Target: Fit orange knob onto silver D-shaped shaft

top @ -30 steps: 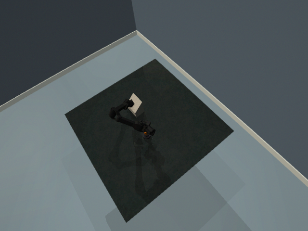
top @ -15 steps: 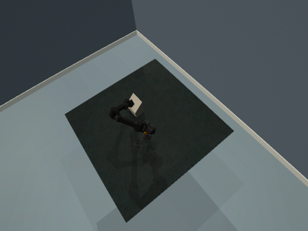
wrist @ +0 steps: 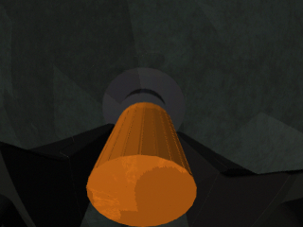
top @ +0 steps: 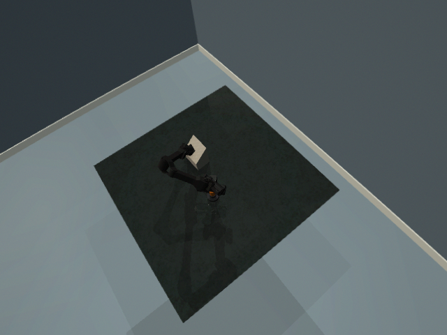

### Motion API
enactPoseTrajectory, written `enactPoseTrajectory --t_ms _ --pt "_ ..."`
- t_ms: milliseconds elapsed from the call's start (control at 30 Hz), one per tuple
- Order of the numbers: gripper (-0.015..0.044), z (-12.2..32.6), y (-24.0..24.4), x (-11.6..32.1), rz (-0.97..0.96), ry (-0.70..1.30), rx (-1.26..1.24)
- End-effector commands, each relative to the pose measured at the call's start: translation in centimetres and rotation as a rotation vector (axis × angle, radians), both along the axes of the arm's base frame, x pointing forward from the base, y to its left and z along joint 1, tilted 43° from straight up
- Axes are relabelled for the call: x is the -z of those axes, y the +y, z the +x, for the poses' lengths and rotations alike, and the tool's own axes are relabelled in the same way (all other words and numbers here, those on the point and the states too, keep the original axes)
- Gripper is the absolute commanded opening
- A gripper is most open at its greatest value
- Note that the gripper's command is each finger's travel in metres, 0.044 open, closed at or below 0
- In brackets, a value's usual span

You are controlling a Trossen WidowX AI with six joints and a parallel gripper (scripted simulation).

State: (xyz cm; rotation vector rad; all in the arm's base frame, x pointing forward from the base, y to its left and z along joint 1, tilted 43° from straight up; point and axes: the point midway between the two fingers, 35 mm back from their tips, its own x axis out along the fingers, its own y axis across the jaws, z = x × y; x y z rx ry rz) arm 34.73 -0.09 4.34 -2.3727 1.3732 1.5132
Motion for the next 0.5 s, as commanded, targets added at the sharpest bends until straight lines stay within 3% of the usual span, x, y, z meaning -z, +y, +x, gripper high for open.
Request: enactPoseTrajectory --t_ms 0,467 --pt "0.0 0.12 0.28 -0.28 0.0 -0.004 -0.004" --pt "0.0 -0.51 0.14 -0.35 -0.032 0.134 -0.158"
